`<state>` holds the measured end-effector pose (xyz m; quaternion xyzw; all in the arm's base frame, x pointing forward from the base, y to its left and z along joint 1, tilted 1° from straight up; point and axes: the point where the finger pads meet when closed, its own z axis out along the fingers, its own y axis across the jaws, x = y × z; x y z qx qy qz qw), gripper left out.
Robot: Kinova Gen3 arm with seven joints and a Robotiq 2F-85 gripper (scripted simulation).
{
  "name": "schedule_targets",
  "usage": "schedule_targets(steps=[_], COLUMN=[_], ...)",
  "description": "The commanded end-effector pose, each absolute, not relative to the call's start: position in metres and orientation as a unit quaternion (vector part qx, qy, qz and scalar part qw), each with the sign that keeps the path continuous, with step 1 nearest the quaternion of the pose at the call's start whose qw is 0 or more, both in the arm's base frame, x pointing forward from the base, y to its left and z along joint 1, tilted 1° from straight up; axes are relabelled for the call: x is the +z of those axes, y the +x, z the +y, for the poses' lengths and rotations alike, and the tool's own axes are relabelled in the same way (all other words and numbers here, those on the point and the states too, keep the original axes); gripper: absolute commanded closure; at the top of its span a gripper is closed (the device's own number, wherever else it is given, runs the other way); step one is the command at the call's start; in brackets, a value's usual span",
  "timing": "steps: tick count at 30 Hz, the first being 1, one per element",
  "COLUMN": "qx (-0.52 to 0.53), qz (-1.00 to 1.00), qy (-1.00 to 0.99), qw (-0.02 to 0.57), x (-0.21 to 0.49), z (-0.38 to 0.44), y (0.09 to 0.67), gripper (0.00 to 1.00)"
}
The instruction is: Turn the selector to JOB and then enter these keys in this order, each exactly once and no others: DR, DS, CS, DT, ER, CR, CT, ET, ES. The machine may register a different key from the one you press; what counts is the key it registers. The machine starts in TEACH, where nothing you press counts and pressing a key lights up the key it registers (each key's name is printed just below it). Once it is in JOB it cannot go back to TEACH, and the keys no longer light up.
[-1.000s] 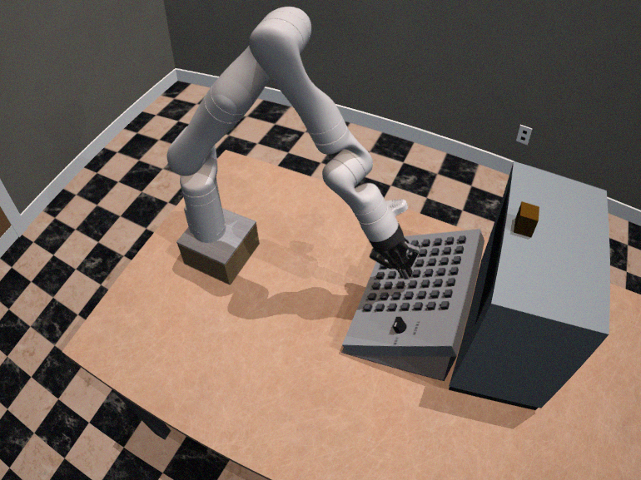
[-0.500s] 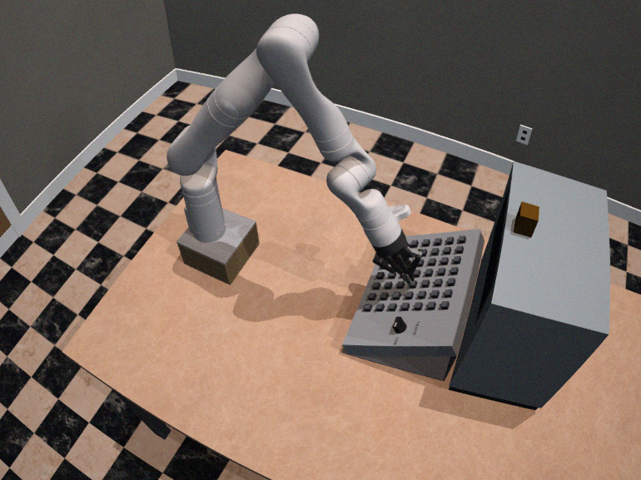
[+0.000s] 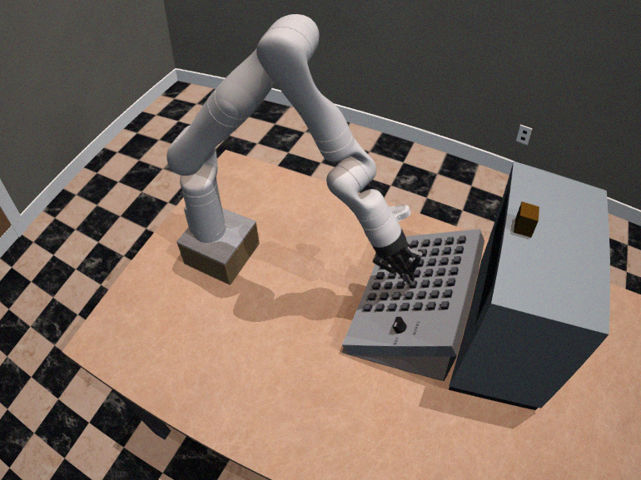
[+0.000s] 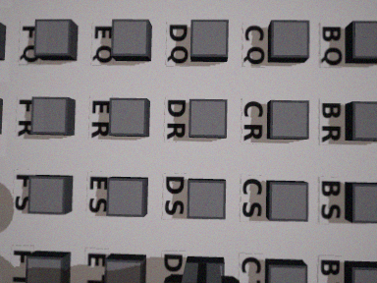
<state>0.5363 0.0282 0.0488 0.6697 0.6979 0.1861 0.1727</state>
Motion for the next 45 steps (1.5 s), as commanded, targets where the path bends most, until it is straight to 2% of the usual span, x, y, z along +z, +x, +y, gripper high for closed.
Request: schedule_targets(steps=[1,45], qx=[0.187,0.187], qz=[0.698,0.698], qy=[0.67,0.67], qw=[0.173,0.173], x=[0.0497,0.0414], z=[0.0283,0.0285], y=[0.5369,0.5416], gripper=[0.9,0.9])
